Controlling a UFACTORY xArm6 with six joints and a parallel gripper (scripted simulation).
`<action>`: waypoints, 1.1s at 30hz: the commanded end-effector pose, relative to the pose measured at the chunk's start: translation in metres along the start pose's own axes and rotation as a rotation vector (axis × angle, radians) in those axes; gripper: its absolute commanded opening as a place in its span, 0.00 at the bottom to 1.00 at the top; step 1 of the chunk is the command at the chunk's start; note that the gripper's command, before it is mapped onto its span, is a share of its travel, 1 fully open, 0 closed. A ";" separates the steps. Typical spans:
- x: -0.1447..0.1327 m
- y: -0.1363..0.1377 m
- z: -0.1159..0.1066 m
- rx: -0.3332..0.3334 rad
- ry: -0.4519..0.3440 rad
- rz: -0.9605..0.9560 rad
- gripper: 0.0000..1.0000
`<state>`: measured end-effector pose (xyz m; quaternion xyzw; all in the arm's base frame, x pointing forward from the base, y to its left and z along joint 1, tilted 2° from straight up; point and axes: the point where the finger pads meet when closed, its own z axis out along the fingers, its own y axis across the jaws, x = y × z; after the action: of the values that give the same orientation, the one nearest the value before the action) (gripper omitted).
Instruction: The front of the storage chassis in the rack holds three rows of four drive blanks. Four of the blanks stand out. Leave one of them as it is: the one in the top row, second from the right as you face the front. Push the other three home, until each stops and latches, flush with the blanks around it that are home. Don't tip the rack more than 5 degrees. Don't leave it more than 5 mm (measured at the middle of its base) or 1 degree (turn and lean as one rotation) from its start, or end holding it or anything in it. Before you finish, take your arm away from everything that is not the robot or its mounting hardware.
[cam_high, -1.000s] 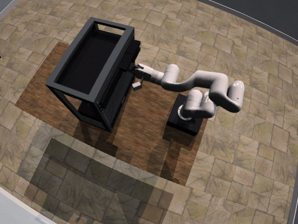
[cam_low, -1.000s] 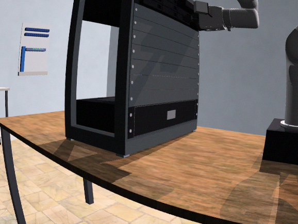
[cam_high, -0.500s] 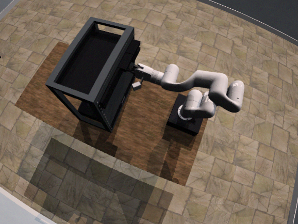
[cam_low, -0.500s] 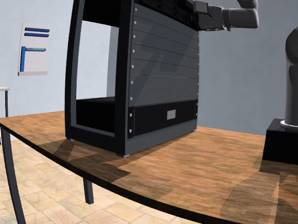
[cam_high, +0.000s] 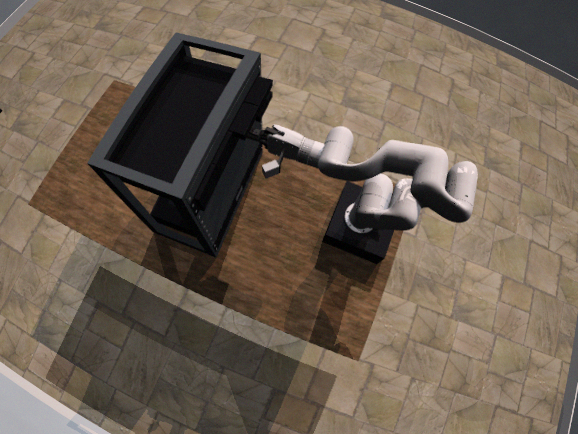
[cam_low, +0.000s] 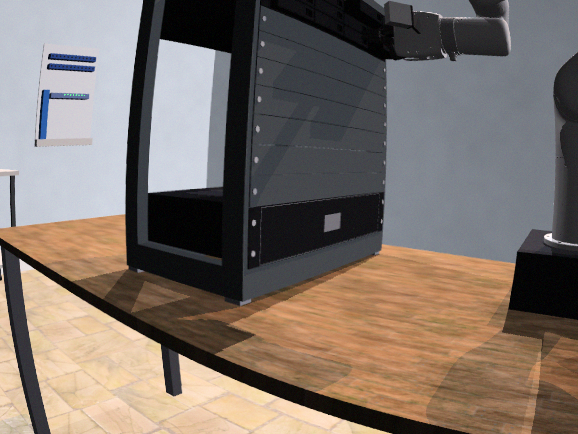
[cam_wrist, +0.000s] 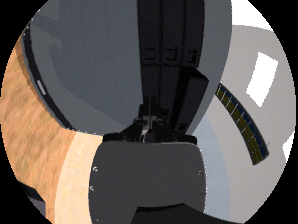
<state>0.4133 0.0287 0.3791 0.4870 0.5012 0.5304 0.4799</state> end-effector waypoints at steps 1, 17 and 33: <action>0.000 0.001 -0.028 -0.002 0.000 0.000 0.00; 0.000 0.001 -0.077 -0.002 0.000 0.000 0.00; -0.009 0.001 -0.077 -0.002 0.000 0.000 0.00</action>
<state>0.3369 0.0194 0.3761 0.4878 0.5013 0.5296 0.4799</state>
